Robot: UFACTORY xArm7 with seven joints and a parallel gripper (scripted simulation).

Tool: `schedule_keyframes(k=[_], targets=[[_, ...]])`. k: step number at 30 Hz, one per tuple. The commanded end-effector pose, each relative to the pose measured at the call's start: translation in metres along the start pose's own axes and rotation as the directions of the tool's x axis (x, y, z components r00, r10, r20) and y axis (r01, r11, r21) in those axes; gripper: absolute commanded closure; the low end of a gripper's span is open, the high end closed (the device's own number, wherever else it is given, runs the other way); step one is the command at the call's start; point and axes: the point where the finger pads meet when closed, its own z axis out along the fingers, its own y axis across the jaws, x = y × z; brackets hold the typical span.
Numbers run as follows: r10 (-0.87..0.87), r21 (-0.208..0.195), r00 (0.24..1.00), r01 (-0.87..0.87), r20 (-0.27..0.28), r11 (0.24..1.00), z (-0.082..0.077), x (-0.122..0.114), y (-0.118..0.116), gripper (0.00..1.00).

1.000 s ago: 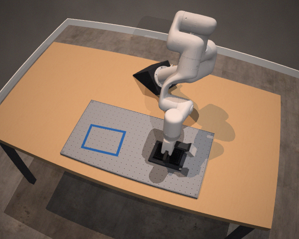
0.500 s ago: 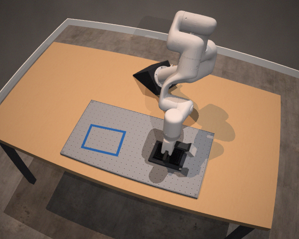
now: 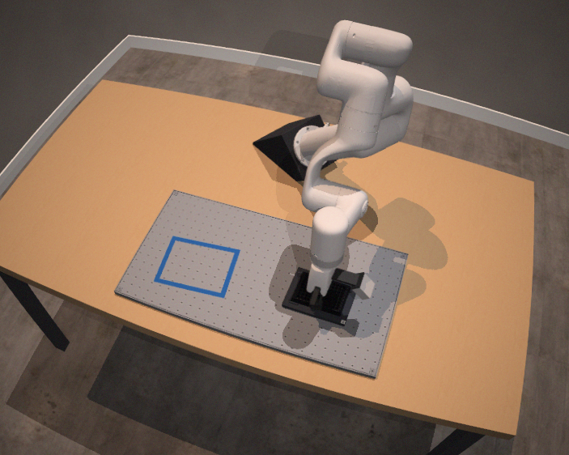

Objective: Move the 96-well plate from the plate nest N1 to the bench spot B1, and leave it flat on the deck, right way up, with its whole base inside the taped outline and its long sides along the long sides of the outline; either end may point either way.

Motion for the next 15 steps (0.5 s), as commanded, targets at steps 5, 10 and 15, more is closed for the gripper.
schedule_keyframes(k=[5, 10, 15], targets=[[0.000, -0.003, 1.000, 0.000, 0.000, 1.000, -0.0009, -0.0001, 0.0014, 1.00], [0.000, -0.003, 1.000, 0.000, 0.000, 1.000, -0.0009, -0.0001, 0.0014, 1.00], [0.000, -0.003, 1.000, 0.000, 0.000, 1.000, -0.0023, -0.0001, 0.0014, 1.00]])
